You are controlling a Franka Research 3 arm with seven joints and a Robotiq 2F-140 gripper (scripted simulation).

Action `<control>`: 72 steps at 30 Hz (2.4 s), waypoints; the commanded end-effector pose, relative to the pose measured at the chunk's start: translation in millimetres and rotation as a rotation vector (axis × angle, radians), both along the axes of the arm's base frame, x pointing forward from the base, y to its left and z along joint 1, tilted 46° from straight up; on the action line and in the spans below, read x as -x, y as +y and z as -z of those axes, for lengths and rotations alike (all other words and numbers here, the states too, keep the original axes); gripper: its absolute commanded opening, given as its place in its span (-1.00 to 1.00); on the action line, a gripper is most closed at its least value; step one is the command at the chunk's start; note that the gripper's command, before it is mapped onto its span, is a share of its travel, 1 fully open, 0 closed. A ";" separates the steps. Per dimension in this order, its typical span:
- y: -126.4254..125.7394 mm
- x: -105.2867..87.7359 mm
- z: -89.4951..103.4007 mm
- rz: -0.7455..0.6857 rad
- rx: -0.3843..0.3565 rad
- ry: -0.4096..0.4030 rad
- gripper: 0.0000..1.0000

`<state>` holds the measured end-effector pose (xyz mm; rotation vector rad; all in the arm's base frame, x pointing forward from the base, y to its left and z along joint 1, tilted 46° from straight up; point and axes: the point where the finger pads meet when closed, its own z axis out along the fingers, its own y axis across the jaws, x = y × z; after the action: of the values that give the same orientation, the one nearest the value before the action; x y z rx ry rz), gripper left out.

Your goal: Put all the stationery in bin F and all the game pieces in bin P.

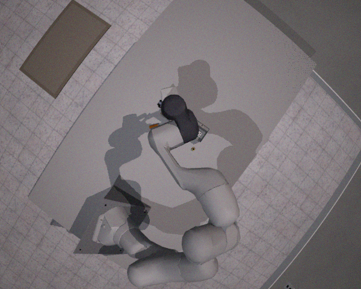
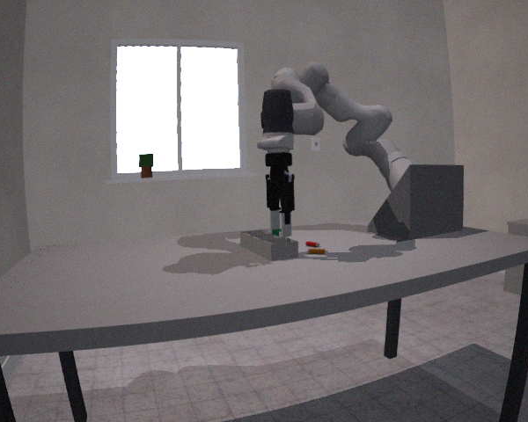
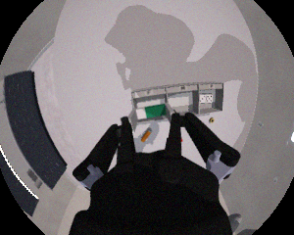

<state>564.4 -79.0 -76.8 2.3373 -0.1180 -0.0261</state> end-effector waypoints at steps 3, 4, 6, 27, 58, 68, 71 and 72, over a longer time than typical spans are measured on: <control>-2.4 0.3 3.0 0.005 -0.001 -0.007 -0.21; -2.4 0.4 3.0 0.005 -0.001 -0.007 -0.21; -2.4 0.4 3.0 0.005 -0.001 -0.007 -0.21; -2.5 0.7 2.9 0.005 -0.001 -0.007 0.04; 47.1 -3.0 -46.3 0.005 -0.001 -0.007 1.00; 72.9 -5.0 -71.4 0.005 -0.001 -0.007 1.00; 78.6 -5.4 -77.0 0.005 -0.001 -0.007 1.00; 81.4 -5.6 -79.8 0.005 -0.001 -0.007 1.00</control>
<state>572.9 -1.5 -5.0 2.3469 -0.1365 -0.0019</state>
